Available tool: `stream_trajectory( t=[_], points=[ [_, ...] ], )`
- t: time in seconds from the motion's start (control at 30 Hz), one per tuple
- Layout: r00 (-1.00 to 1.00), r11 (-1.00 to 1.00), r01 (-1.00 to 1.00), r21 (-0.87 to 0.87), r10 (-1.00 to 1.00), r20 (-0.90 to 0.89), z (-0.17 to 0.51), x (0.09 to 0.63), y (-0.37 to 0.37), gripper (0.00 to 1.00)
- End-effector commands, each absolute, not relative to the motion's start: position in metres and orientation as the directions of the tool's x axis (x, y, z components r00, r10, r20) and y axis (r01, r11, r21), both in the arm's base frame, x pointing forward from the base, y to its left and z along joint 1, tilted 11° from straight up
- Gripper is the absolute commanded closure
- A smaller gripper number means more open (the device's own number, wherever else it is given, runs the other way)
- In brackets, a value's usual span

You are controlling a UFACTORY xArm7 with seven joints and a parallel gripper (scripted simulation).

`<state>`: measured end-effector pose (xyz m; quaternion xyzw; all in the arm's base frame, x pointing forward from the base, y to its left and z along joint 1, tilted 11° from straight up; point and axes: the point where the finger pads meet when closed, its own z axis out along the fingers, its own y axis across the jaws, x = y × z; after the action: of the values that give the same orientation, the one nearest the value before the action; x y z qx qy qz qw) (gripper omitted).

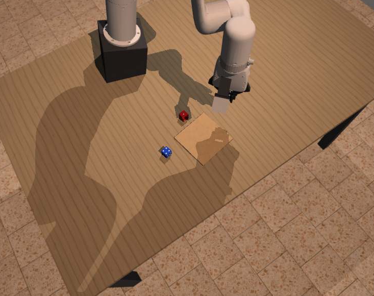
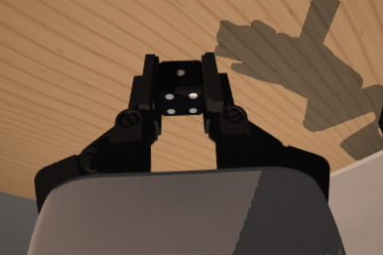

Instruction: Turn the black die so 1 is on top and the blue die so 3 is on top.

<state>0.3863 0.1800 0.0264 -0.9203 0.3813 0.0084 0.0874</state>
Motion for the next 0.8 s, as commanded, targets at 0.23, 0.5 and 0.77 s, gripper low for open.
stream_trajectory(
  t=[0.23, 0.5, 0.77],
  points=[
    [0.933, -0.916, -0.355, -0.189, -0.359, -0.014, 0.027, 0.394, 0.187, 0.79],
    [0.994, -0.978, -0.095, -0.186, -0.104, 0.036, 0.027, 0.398, 0.193, 0.79],
    [0.984, -0.970, 0.170, -0.171, 0.158, 0.083, 0.027, 0.401, 0.198, 0.79]
  ],
)
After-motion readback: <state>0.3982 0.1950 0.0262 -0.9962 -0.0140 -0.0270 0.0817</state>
